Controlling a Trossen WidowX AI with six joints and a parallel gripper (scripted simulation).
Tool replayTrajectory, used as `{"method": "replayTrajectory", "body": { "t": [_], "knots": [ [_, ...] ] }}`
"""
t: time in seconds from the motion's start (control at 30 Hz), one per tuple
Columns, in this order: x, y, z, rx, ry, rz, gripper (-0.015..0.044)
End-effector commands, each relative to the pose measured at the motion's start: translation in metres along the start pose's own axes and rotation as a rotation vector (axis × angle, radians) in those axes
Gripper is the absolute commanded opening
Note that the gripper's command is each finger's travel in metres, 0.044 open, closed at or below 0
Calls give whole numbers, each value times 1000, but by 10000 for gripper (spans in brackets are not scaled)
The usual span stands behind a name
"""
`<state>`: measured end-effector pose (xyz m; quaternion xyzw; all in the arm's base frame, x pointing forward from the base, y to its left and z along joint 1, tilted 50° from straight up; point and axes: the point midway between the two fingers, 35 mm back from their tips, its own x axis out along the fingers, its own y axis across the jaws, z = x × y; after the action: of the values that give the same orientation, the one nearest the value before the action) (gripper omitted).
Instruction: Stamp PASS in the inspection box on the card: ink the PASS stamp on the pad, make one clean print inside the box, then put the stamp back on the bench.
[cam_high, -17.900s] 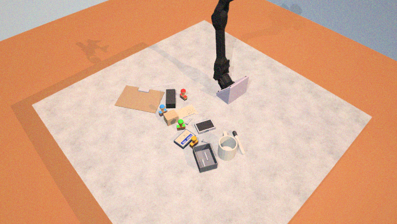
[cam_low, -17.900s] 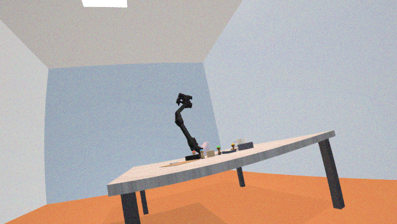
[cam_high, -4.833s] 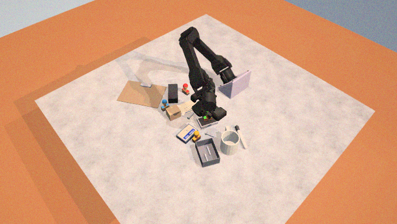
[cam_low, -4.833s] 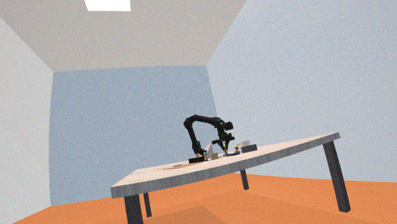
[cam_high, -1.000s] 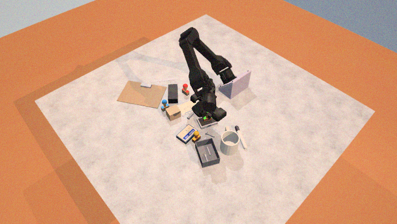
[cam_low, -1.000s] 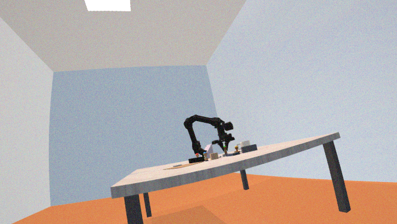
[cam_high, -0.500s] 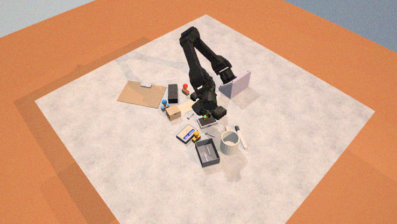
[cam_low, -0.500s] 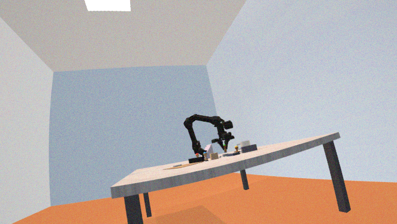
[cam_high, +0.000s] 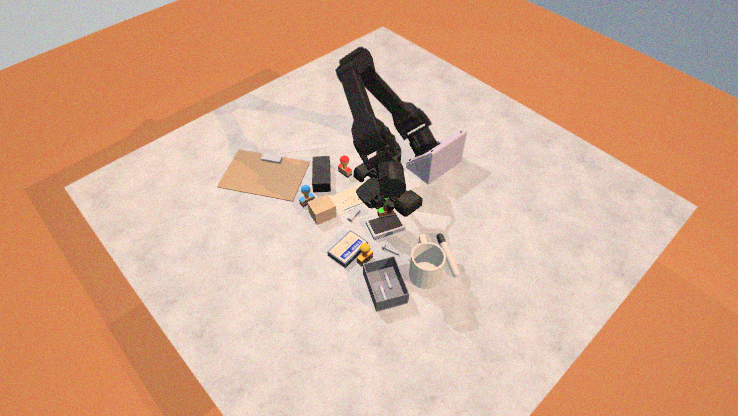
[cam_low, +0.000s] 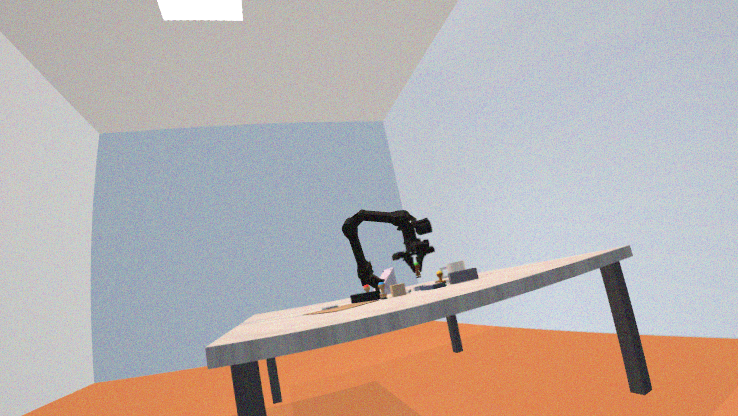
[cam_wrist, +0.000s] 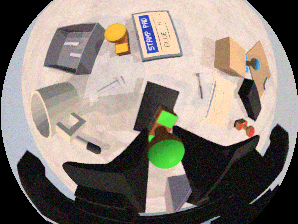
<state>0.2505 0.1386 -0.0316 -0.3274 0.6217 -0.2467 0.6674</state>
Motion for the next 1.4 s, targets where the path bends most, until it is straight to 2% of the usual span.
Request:
{"method": "replayTrajectory", "body": {
  "t": [0.0,0.3,1.03,1.37],
  "knots": [
    [-7,0,0,7,2,3,0],
    [-18,-3,0,-8,2,3,0],
    [-19,-126,4,-501,13,2,0],
    [-16,-129,4,-515,13,2,0]
  ]
}}
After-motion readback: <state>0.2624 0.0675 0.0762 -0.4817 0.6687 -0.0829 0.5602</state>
